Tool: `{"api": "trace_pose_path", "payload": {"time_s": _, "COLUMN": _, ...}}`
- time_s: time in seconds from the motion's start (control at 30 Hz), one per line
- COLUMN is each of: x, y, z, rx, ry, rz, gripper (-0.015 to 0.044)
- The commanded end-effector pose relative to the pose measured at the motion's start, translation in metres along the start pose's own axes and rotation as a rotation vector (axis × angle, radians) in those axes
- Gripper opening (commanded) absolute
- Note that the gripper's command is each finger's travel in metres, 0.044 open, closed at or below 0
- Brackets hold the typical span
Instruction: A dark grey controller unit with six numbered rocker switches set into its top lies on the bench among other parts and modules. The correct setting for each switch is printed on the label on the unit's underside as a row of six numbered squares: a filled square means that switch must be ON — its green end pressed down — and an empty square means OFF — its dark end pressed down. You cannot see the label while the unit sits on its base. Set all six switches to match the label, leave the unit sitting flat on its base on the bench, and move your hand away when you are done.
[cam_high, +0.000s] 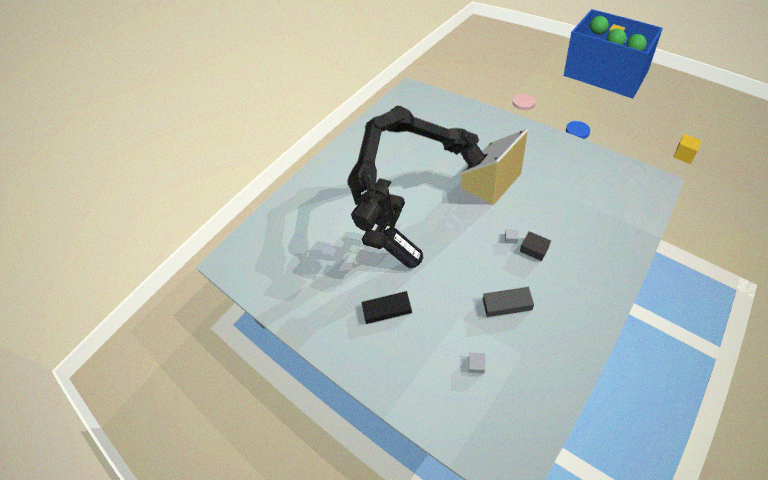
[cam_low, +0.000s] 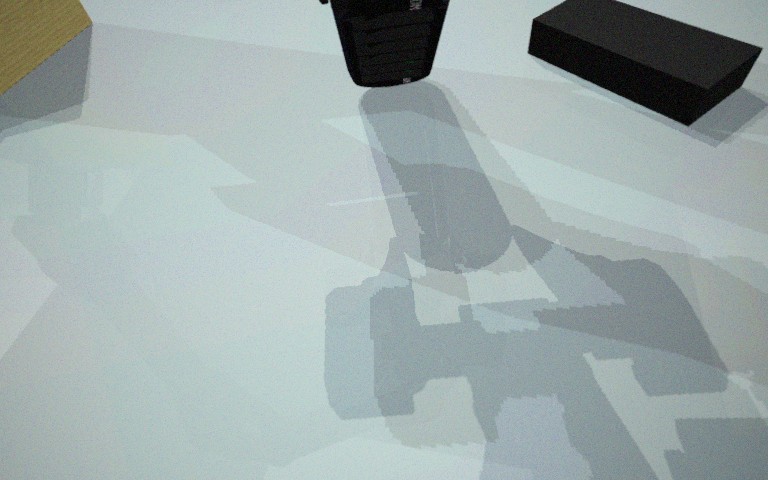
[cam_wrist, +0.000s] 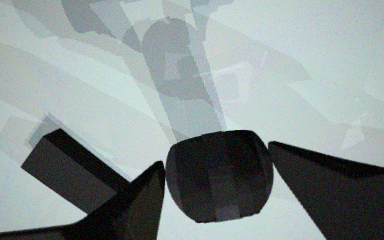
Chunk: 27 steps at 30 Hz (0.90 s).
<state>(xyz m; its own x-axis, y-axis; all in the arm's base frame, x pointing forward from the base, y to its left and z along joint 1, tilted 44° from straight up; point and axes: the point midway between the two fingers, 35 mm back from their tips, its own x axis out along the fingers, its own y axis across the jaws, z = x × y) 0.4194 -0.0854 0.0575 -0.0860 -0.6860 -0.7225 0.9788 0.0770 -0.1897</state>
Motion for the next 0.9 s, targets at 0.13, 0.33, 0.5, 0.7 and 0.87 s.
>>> {"api": "trace_pose_path", "payload": {"time_s": 0.13, "x": 0.008, "y": -0.001, "z": 0.003, "rx": -0.008, "ry": 0.004, "rz": -0.01, "gripper": 0.0338}}
{"api": "trace_pose_path", "payload": {"time_s": 0.33, "x": 0.011, "y": -0.001, "z": 0.007, "rx": -0.007, "ry": 0.003, "rz": -0.01, "gripper": 0.0338}}
{"api": "trace_pose_path", "payload": {"time_s": 0.5, "x": 0.014, "y": -0.001, "z": 0.01, "rx": -0.007, "ry": 0.003, "rz": -0.01, "gripper": 0.0338}}
{"api": "trace_pose_path", "payload": {"time_s": 0.7, "x": 0.017, "y": -0.001, "z": 0.013, "rx": -0.007, "ry": 0.003, "rz": -0.01, "gripper": 0.0338}}
{"api": "trace_pose_path", "payload": {"time_s": 0.87, "x": 0.02, "y": -0.001, "z": 0.016, "rx": -0.007, "ry": 0.002, "rz": -0.01, "gripper": 0.0338}}
